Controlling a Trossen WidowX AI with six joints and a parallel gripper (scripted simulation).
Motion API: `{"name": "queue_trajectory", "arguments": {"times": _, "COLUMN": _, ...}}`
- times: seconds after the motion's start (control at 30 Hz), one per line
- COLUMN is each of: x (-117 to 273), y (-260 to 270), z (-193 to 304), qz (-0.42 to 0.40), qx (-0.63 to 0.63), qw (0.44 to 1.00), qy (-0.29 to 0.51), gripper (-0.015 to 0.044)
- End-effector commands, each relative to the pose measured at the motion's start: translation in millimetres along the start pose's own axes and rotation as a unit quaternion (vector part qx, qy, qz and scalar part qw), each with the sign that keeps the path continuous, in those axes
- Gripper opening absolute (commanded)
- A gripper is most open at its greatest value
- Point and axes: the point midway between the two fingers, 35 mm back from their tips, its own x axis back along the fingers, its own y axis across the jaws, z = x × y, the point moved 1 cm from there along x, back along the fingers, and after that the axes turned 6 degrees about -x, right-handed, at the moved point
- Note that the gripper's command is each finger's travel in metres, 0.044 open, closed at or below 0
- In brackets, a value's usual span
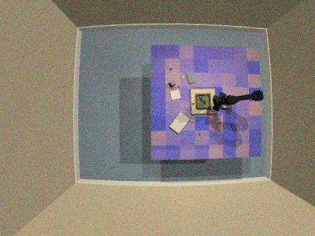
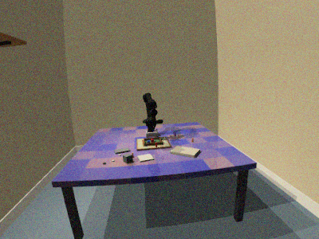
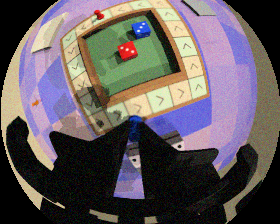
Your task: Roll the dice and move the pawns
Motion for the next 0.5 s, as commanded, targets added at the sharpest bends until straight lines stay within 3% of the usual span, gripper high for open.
{"name": "queue_trajectory", "arguments": {"times": 0.0, "x": -7.0, "y": -9.6, "z": -4.1, "qz": 0.002, "qx": 0.001, "qw": 1.0, "qy": 0.0, "gripper": 0.0}}
{"name": "queue_trajectory", "arguments": {"times": 0.47, "x": -27.6, "y": -43.9, "z": -16.0, "qz": 0.004, "qx": -0.001, "qw": 1.0, "qy": -0.001, "gripper": 0.0}}
